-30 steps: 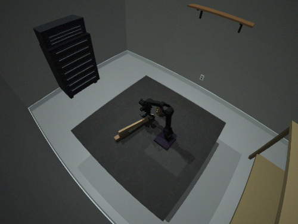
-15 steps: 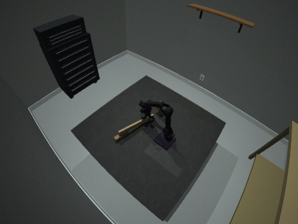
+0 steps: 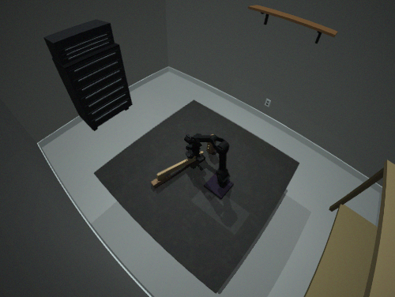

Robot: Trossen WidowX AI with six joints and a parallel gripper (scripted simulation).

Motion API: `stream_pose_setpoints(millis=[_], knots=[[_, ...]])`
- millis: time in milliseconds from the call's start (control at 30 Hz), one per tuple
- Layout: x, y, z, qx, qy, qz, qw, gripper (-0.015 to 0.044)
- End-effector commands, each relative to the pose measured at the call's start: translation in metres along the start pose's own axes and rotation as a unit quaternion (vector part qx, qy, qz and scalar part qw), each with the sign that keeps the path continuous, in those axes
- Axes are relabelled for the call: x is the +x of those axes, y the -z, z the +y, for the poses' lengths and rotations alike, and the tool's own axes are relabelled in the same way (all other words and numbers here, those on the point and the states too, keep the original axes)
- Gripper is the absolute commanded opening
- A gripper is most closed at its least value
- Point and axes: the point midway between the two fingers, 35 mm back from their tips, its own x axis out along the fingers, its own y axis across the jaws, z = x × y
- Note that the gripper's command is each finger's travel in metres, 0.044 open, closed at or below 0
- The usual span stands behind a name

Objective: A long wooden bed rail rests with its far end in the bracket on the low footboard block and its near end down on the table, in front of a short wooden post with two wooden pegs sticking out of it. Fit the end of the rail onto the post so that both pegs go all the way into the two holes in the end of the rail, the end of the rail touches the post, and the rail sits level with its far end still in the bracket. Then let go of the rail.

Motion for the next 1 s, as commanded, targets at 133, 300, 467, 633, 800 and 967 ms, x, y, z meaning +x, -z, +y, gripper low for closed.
stream_pose_setpoints(millis=[133,300,467,633,800,967], knots=[[0.0006,0.0008,-0.0001,-0.003,0.000,0.002,1.000,0.0033],[0.0006,0.0008,-0.0001,-0.003,0.000,0.002,1.000,0.0000],[0.0006,0.0008,-0.0001,-0.003,0.000,0.002,1.000,0.0000],[0.0006,0.0008,-0.0001,-0.003,0.000,0.002,1.000,0.0000],[-0.0019,-0.0001,-0.0002,-0.003,0.000,0.002,1.000,0.0000],[-0.0044,-0.0001,-0.0003,-0.003,0.000,0.002,1.000,0.0000]])
